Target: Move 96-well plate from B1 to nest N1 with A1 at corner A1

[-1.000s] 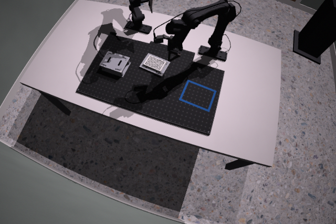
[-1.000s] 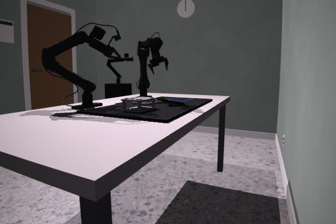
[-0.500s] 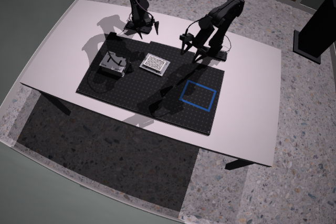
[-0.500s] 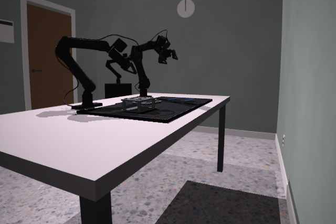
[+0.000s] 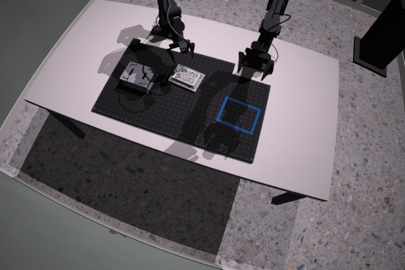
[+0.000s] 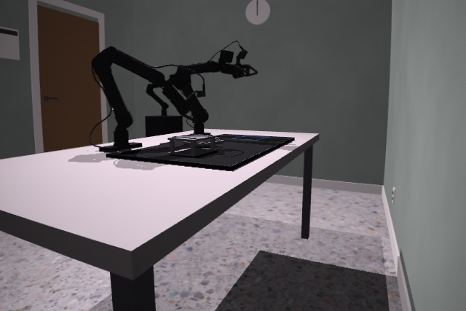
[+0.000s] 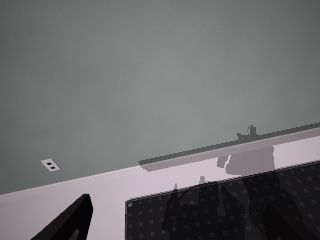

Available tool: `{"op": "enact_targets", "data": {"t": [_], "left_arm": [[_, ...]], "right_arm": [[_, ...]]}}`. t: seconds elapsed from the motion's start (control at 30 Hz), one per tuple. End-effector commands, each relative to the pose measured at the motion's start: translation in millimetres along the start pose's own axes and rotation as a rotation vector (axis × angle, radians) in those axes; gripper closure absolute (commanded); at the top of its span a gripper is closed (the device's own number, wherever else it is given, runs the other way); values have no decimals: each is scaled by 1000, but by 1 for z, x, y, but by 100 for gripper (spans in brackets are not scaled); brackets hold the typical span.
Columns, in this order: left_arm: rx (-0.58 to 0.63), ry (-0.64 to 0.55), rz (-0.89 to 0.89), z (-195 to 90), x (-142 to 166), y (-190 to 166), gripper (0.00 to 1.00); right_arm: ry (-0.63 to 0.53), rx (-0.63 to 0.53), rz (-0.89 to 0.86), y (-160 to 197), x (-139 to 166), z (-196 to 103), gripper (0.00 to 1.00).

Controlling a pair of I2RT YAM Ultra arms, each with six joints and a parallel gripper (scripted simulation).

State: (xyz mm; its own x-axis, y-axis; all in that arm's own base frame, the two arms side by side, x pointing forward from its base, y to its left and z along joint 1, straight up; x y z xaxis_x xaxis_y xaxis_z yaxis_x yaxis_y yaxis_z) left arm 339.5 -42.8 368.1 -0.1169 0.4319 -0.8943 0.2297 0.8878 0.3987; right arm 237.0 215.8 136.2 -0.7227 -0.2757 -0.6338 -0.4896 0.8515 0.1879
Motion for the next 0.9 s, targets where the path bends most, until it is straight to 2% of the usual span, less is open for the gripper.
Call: {"op": "enact_targets", "data": {"t": [0.0, 0.3, 0.77, 0.87], "left_arm": [[-153, -134, -142, 3, -21, 38, 0], [-244, -168, -203, 4, -27, 66, 0], [-231, -153, -190, 5, -24, 65, 0], [-190, -111, -190, 5, -18, 53, 0]], "right_arm": [[-45, -5, -2, 3, -7, 13, 0], [-29, 0, -3, 2, -4, 13, 0], [-28, -5, -2, 2, -4, 13, 0], [19, -15, -42, 3, 2, 14, 0]]}}
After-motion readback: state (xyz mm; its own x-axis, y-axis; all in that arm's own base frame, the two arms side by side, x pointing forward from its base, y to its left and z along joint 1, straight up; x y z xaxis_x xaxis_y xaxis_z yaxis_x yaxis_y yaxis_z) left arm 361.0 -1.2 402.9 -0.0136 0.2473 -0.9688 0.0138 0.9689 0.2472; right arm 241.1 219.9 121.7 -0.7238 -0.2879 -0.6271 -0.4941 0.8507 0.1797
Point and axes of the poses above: on each arm, the point where the finger pads meet when closed, its own z axis out along the fingers, its own y axis across the jaws, x = y × z, the point moved 2 cm from there along -z, back along the fingers, and after that the axes turned 14 degrees about z, right-handed, at the moved point
